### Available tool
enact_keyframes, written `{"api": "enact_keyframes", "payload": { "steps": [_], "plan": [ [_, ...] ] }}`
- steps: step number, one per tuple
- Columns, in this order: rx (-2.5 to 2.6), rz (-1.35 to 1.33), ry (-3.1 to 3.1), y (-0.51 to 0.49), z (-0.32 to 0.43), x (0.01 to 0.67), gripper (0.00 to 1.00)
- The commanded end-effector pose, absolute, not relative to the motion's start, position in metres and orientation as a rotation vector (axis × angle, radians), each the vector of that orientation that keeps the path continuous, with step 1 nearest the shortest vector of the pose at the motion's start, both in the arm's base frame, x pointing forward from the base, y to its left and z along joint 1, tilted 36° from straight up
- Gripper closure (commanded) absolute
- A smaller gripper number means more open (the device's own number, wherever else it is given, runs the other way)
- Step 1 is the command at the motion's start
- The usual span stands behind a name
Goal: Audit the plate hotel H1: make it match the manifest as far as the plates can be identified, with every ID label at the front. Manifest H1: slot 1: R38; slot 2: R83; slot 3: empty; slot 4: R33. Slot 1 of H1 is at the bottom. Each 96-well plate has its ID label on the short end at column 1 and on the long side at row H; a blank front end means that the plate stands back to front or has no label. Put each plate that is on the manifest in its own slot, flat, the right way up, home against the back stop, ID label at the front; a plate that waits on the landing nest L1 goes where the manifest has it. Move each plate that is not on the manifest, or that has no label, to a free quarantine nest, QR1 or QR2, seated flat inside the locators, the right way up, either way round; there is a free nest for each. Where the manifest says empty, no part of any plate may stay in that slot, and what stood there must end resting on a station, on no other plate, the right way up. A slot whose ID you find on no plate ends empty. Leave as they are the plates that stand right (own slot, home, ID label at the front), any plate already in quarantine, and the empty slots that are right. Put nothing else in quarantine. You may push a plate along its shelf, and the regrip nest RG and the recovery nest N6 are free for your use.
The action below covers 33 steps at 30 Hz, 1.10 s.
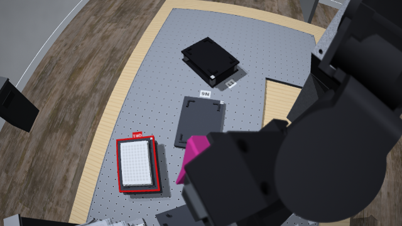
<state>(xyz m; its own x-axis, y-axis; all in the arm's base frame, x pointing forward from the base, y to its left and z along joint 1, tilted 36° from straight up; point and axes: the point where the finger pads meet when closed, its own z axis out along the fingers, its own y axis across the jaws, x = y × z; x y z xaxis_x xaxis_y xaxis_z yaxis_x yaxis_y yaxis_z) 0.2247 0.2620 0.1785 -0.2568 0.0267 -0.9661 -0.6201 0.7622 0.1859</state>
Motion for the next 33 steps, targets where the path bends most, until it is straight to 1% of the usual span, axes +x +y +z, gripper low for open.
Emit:
{"api": "enact_keyframes", "payload": {
  "steps": [1, 33],
  "plan": [
    [-0.434, 0.695, 1.698, 0.273, 0.201, 0.233, 0.0],
    [-0.451, 0.668, 1.696, 0.298, 0.2, 0.272, 0.0]
  ]
}}
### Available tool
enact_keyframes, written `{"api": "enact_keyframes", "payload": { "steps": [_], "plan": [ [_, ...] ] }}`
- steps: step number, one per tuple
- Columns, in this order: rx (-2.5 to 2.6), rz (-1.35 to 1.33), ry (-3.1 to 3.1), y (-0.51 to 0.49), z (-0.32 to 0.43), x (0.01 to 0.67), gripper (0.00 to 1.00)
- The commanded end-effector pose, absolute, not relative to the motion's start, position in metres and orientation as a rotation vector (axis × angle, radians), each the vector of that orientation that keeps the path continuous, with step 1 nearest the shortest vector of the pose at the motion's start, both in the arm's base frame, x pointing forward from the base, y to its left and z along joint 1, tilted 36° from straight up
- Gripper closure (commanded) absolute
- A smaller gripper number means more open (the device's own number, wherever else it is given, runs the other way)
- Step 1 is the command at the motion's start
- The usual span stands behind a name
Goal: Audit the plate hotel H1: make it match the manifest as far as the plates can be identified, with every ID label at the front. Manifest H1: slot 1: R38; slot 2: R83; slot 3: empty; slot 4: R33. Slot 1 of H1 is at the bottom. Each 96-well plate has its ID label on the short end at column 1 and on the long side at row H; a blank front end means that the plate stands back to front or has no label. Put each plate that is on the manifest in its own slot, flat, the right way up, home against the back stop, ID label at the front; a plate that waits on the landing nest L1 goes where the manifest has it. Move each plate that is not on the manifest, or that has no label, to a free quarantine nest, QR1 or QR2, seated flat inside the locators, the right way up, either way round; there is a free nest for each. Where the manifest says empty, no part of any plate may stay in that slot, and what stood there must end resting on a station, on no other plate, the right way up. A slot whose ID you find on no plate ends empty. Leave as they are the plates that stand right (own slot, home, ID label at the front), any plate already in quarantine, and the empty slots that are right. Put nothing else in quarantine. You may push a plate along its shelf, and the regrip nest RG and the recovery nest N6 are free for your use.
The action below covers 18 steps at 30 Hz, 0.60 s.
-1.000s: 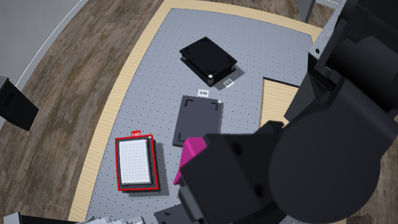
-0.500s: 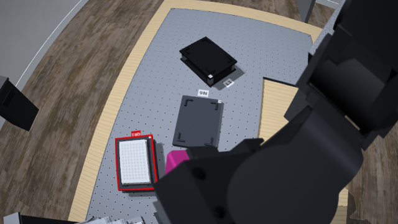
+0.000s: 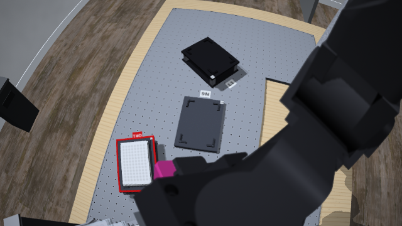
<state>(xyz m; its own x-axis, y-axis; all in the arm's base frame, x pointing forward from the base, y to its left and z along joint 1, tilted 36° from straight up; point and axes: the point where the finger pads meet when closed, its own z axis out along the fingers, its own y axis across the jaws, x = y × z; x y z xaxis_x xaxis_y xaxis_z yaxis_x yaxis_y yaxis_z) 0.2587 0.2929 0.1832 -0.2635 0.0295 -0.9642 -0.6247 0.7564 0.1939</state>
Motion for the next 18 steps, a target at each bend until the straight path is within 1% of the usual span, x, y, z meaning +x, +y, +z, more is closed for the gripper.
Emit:
{"api": "enact_keyframes", "payload": {
  "steps": [1, 18],
  "plan": [
    [-0.452, 0.668, 1.696, 0.299, 0.2, 0.273, 0.0],
    [-0.453, 0.666, 1.698, 0.314, 0.2, 0.293, 0.0]
  ]
}}
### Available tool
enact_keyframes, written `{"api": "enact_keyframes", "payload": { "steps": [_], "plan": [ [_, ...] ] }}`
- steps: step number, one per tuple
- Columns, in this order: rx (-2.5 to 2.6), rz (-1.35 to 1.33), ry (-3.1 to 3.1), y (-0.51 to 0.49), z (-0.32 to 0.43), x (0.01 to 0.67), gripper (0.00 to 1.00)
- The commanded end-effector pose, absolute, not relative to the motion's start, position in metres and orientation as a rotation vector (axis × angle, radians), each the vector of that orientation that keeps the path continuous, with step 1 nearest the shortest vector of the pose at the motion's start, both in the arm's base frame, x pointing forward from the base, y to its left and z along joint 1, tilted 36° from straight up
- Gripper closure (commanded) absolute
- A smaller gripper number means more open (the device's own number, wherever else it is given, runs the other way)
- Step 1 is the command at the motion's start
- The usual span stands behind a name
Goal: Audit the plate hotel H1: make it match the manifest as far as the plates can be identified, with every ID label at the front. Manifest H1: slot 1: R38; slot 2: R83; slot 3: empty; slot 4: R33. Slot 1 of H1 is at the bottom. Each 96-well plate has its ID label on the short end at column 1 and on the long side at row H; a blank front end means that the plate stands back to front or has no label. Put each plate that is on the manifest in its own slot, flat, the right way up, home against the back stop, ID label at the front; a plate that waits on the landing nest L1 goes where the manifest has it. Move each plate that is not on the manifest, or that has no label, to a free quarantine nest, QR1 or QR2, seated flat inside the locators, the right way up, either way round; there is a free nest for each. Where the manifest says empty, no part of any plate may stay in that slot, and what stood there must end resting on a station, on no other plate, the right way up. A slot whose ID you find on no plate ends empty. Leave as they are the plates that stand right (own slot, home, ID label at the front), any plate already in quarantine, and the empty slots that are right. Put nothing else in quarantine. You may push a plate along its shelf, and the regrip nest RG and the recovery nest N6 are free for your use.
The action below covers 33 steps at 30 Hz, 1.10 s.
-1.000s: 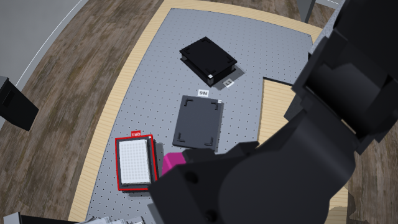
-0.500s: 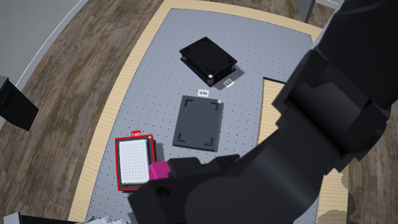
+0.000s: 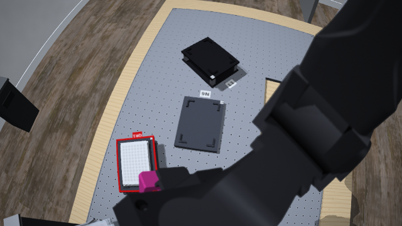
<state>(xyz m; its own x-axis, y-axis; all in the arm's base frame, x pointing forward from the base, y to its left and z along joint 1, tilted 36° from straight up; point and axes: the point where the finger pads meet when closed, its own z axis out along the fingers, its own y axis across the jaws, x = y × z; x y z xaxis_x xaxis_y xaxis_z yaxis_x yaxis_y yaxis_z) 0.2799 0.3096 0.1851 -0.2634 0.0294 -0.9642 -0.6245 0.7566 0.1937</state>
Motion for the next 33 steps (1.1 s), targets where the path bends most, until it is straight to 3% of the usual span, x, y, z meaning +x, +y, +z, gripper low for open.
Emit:
{"api": "enact_keyframes", "payload": {
  "steps": [1, 33],
  "plan": [
    [-0.453, 0.666, 1.698, 0.3151, 0.2004, 0.2945, 0.0],
    [-0.457, 0.673, 1.712, 0.32, 0.1966, 0.2961, 0.0]
  ]
}}
